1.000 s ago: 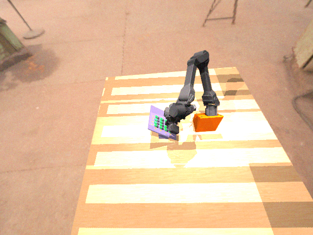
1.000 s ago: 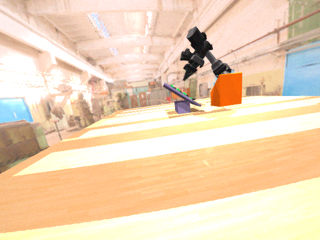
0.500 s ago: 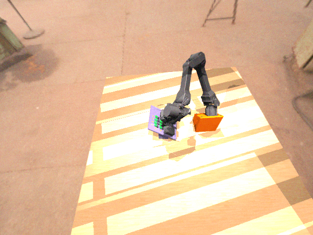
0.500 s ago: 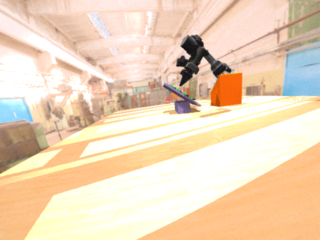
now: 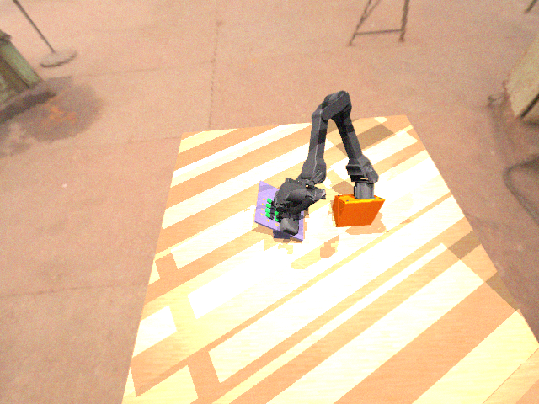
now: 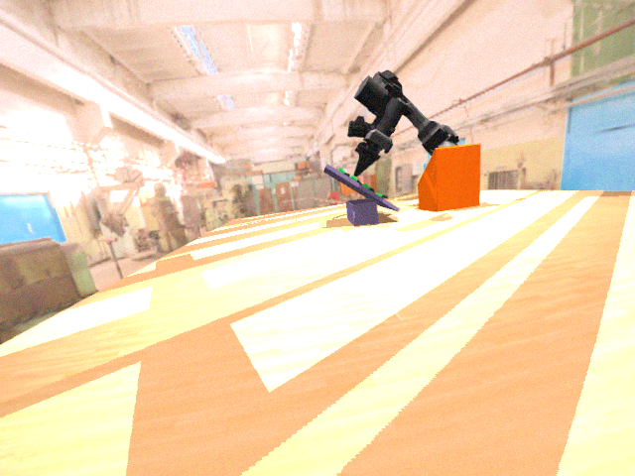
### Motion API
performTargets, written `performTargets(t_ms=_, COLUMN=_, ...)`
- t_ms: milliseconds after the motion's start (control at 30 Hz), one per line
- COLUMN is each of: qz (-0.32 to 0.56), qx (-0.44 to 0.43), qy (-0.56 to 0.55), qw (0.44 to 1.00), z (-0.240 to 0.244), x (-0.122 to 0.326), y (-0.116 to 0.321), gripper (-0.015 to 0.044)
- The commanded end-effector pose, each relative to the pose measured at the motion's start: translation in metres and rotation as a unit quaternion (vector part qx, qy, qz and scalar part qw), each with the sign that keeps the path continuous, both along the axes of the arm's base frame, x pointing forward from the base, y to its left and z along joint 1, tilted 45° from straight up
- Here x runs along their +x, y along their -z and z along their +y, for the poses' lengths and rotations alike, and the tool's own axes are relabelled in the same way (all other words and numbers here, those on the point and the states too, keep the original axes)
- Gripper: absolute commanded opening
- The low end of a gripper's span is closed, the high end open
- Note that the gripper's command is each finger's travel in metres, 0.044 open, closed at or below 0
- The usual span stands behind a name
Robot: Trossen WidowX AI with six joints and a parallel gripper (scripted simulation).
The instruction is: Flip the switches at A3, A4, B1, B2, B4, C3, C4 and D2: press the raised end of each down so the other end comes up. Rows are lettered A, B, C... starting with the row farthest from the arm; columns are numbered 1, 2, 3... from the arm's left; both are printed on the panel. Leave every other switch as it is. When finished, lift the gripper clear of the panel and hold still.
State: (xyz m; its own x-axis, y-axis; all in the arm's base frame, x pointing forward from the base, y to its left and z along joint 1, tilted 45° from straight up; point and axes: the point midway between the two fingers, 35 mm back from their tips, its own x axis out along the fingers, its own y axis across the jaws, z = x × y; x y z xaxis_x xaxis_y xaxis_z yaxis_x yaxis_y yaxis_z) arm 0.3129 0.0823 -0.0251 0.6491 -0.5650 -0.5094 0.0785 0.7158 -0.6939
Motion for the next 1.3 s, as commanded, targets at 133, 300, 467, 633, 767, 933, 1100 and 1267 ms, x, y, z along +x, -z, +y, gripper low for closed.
performTargets(t_ms=133, qz=0.003, qx=0.001, qy=-0.002, qw=1.000, z=0.0000, x=-0.0003, y=0.0015, gripper=0.0000)
performTargets(t_ms=300, qz=0.003, qx=0.001, qy=-0.002, qw=1.000, z=0.0000, x=-0.0003, y=0.0015, gripper=0.0000)
performTargets(t_ms=467, qz=0.003, qx=0.001, qy=-0.002, qw=1.000, z=-0.0004, x=0.0002, y=0.0019, gripper=0.0000)
performTargets(t_ms=633, qz=0.003, qx=0.001, qy=-0.002, qw=1.000, z=-0.0008, x=0.0006, y=0.0022, gripper=0.0000)
performTargets(t_ms=767, qz=0.003, qx=0.001, qy=-0.002, qw=1.000, z=-0.0011, x=0.0010, y=0.0024, gripper=0.0000)
performTargets(t_ms=933, qz=0.003, qx=0.000, qy=-0.002, qw=1.000, z=-0.0015, x=0.0014, y=0.0028, gripper=0.0000)
performTargets(t_ms=1100, qz=0.003, qx=0.000, qy=-0.002, qw=1.000, z=-0.0018, x=0.0019, y=0.0031, gripper=0.0000)
performTargets(t_ms=1267, qz=0.003, qx=0.000, qy=-0.002, qw=1.000, z=-0.0022, x=0.0023, y=0.0034, gripper=0.0000)
